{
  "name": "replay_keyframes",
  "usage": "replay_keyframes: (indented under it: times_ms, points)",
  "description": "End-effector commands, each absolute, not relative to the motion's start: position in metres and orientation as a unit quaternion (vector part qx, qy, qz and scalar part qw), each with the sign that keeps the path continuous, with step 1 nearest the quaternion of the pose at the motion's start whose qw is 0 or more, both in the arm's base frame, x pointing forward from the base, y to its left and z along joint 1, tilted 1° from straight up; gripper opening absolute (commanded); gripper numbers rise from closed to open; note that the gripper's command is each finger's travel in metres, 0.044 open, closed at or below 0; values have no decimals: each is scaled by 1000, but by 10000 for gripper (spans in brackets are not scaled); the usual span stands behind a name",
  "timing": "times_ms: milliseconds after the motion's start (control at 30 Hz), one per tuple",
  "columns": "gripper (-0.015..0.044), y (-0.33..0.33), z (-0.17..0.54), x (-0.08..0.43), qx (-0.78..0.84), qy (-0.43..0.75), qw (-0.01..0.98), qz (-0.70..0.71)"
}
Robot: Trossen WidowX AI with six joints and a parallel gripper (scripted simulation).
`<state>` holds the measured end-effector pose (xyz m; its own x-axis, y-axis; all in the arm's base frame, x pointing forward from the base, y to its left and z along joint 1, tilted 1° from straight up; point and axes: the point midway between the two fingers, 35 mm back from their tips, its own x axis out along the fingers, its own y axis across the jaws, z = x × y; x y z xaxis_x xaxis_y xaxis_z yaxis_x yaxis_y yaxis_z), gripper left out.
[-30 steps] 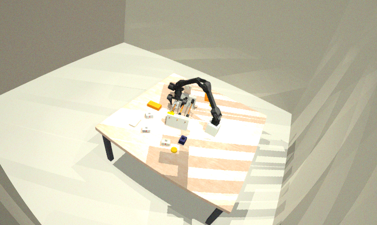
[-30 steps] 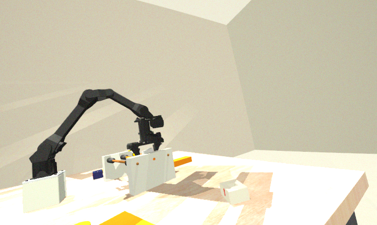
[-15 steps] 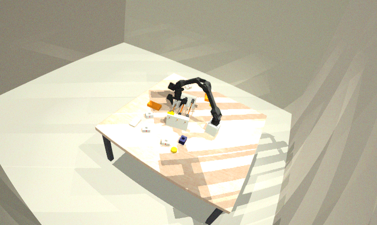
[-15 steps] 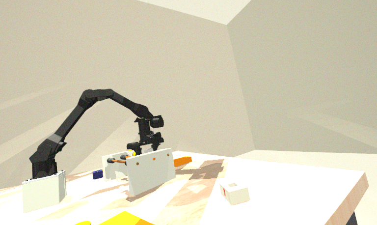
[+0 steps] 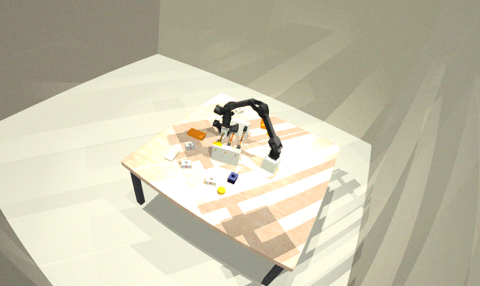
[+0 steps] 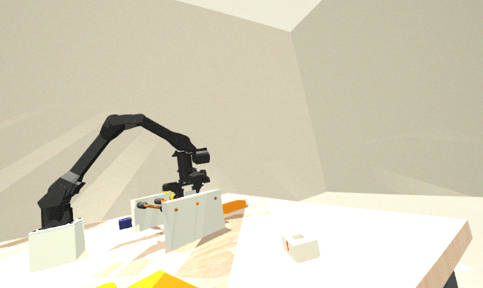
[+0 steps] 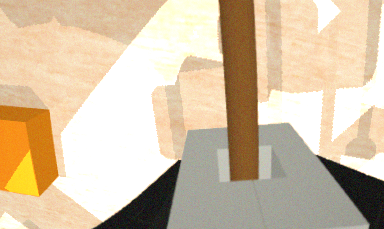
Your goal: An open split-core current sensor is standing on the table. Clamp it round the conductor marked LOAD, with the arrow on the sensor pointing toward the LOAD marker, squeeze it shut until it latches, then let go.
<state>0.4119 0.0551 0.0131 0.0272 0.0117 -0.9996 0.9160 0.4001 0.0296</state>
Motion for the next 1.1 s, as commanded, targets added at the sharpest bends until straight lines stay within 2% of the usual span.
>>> replay_keyframes:
  times_ms: [0,100,333,367,1067]
  points:
    - [214,55,13,412,396,586,597,-379]
    - [194,55,13,412,396,586,597,-379]
    - [10,55,14,411,394,588,596,-380]
    - [0,55,14,411,394,588,596,-380]
    - [0,56,14,413,406,580,603,-369]
